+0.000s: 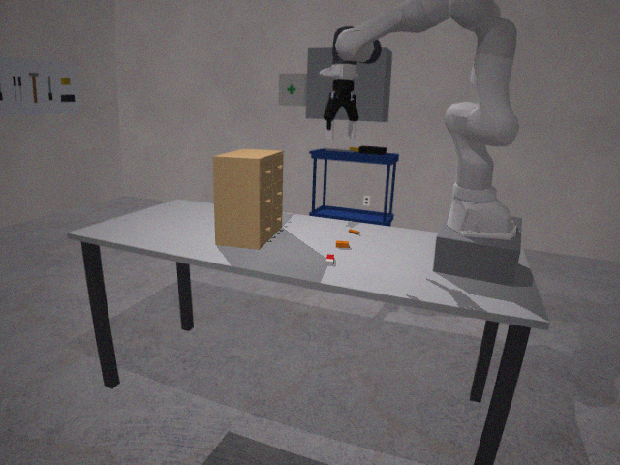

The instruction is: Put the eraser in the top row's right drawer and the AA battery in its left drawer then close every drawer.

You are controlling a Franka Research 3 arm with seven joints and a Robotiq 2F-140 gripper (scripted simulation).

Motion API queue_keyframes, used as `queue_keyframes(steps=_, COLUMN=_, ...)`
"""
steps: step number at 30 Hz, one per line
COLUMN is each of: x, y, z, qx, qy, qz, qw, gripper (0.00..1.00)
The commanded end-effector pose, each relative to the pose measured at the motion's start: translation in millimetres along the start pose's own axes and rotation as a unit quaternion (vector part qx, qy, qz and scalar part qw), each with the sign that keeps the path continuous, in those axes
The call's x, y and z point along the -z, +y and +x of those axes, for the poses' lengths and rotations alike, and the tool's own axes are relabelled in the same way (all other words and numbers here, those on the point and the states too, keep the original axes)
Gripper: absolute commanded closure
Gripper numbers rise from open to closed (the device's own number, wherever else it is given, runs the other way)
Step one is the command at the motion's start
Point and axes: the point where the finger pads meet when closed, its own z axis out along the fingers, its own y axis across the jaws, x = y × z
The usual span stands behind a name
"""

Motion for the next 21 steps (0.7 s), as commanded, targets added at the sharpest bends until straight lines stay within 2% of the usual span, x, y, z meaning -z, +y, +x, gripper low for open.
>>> queue_keyframes(steps=1, x=-1.0, y=1.4, z=0.6, qx=0.12, qy=0.001, qz=-0.003, qw=0.993, gripper=0.0)
queue_keyframes(steps=5, x=-1.0, y=1.4, z=0.6, qx=0.12, qy=0.001, qz=-0.003, qw=0.993, gripper=0.0)
queue_keyframes(steps=6, x=-1.5, y=1.3, z=0.8, qx=0.16, qy=0.001, qz=-0.003, qw=0.987, gripper=0.0)
queue_keyframes(steps=9, x=-1.5, y=1.3, z=0.8, qx=0.16, qy=0.001, qz=-0.003, qw=0.987, gripper=0.0)
queue_keyframes(steps=10, x=-1.8, y=1.3, z=0.8, qx=0.189, qy=0.001, qz=-0.003, qw=0.982, gripper=0.0)
queue_keyframes(steps=21, x=-2.2, y=1.2, z=0.9, qx=0.223, qy=0.001, qz=-0.003, qw=0.975, gripper=0.0)
